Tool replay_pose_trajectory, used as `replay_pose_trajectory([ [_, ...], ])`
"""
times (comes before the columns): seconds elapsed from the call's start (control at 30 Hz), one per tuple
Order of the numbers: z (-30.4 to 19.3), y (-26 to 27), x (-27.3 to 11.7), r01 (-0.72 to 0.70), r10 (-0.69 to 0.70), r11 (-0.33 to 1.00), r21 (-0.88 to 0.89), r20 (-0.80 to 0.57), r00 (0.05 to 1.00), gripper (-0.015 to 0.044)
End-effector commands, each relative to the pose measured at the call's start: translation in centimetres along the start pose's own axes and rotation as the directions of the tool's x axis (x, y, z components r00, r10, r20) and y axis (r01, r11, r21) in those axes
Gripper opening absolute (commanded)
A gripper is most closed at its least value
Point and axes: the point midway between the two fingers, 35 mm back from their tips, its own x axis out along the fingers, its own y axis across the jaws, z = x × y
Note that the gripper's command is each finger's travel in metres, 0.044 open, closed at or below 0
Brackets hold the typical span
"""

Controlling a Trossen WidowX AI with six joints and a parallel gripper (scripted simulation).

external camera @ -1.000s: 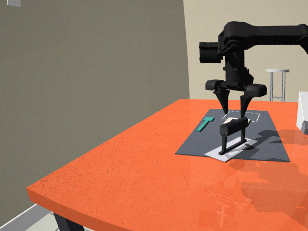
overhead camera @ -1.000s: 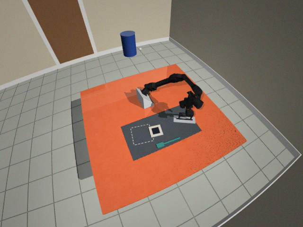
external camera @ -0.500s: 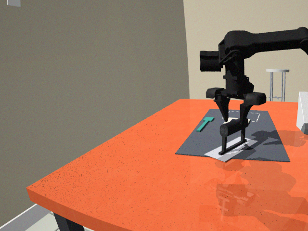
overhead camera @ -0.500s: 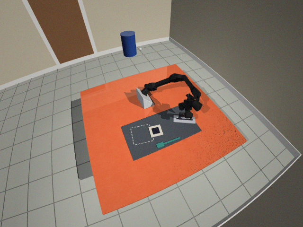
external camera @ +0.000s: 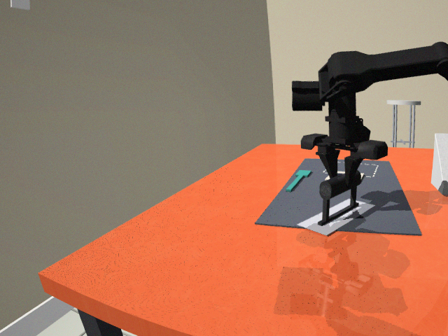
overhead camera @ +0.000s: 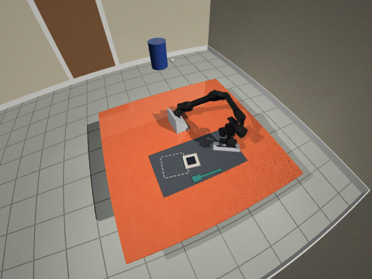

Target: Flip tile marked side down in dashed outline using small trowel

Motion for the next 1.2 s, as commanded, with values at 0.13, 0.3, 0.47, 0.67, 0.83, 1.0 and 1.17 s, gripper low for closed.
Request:
replay_pose_trajectory([
  [0.13, -0.11, -0.12, 0.17, 0.005, -0.005, 1.000, 0.003, -0.003, 1.000, 0.0130],
  [0.3, -0.11, -0.12, 0.17, 0.005, -0.005, 1.000, 0.003, -0.003, 1.000, 0.0130],
  [0.47, -0.11, -0.12, 0.17, 0.005, -0.005, 1.000, 0.003, -0.003, 1.000, 0.0130],
  [0.67, -0.11, -0.12, 0.17, 0.005, -0.005, 0.999, -0.039, -0.003, 1.000, 0.0130],
  [0.83, -0.11, -0.13, 0.18, 0.005, -0.005, 0.990, -0.140, -0.003, 1.000, 0.0130],
  [1.0, -0.11, -0.13, 0.18, 0.005, -0.005, 0.990, -0.140, -0.003, 1.000, 0.0130],
  [1.17, -0.11, -0.13, 0.18, 0.005, -0.005, 0.990, -0.140, -0.003, 1.000, 0.0261],
])
